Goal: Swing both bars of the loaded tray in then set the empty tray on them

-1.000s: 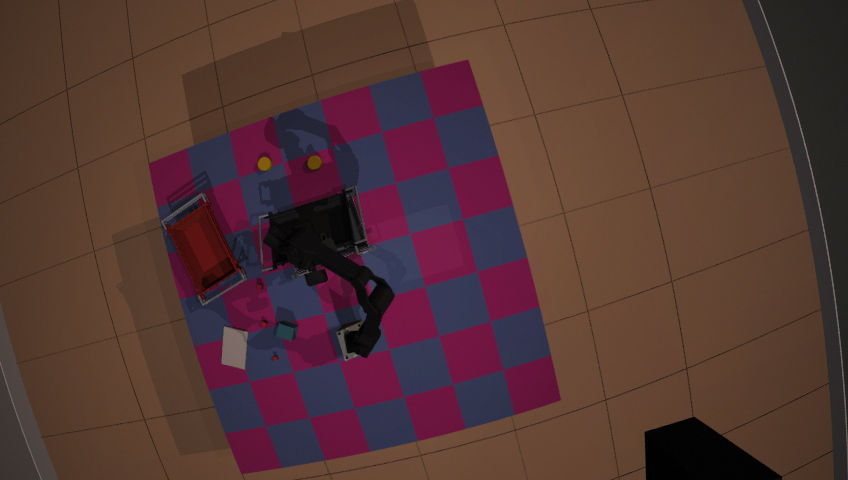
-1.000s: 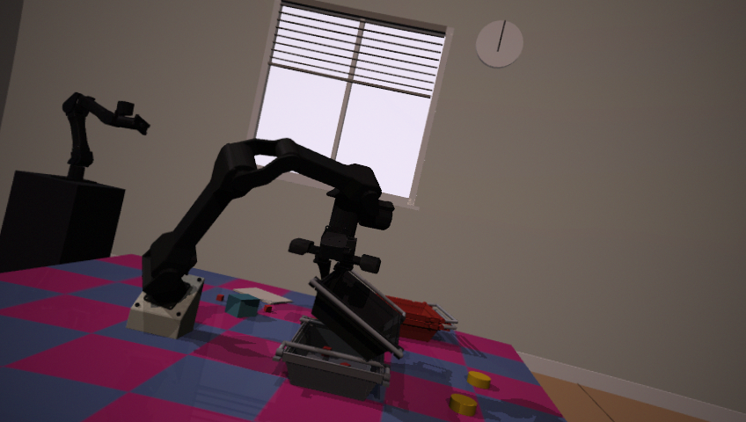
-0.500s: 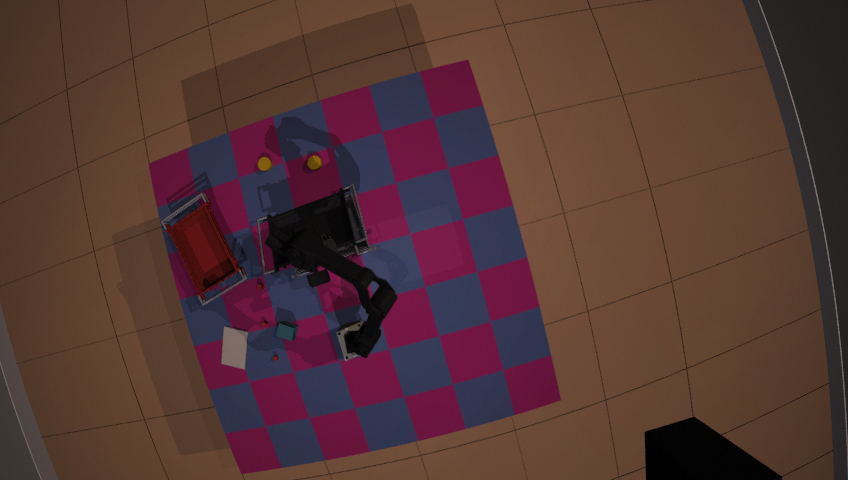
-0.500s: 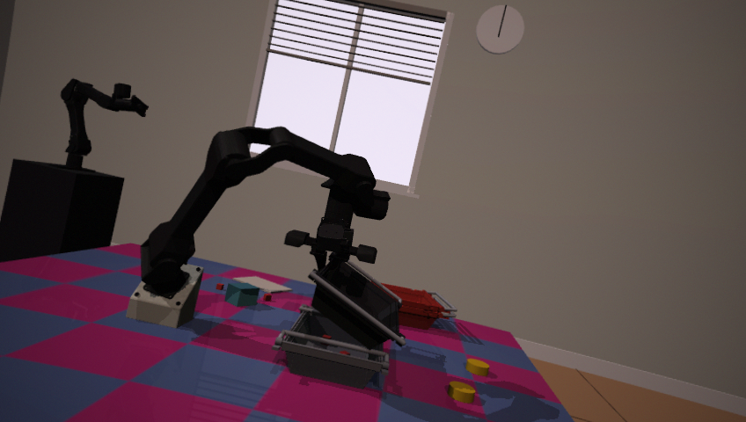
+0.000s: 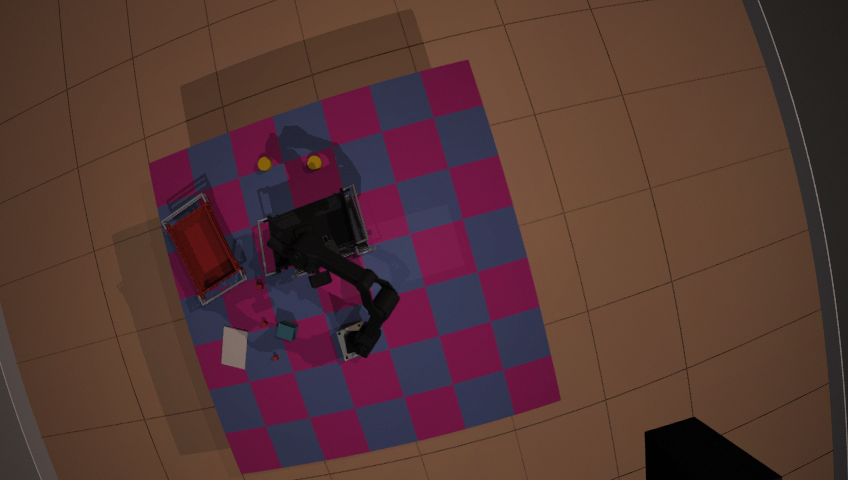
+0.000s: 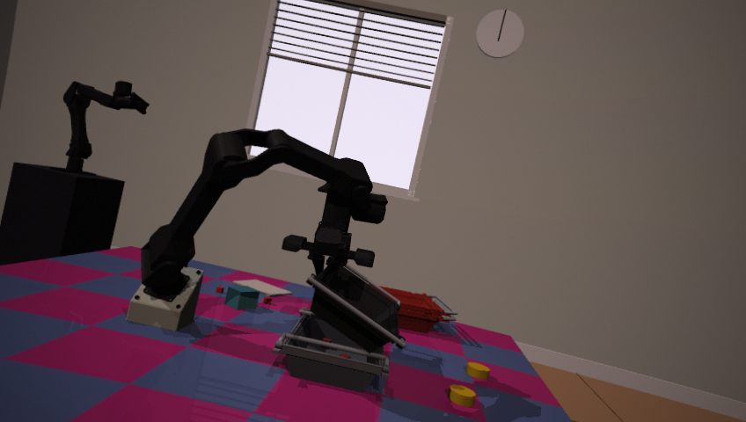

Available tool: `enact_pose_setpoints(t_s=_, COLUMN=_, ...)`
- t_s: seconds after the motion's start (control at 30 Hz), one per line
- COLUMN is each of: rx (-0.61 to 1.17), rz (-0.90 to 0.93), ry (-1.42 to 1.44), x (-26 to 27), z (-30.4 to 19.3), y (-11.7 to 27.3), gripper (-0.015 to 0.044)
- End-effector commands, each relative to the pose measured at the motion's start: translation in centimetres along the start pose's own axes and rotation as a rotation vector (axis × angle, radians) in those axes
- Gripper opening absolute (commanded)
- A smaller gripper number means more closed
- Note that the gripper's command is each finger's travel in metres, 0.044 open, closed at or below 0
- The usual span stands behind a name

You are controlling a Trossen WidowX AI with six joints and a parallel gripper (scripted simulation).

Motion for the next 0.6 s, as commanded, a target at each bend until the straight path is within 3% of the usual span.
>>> enact_pose_setpoints(t_s=0.0, rx=-0.002, rz=-0.015, ry=0.003, x=-0.34, z=0.24, y=-0.38, gripper=0.0)
enact_pose_setpoints(t_s=0.57, rx=-0.003, rz=-0.016, ry=0.003, x=-0.78, z=0.48, y=-1.08, gripper=0.0)
Point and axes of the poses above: the point midway between the two fingers, 35 mm back from their tips, its own y axis back along the fingers, its own x axis across the jaws, z = x × y, the point moved 2 cm from there along y, back along the fingers, and after that the axes turned 5 degrees about -y, right-handed, at the moved point
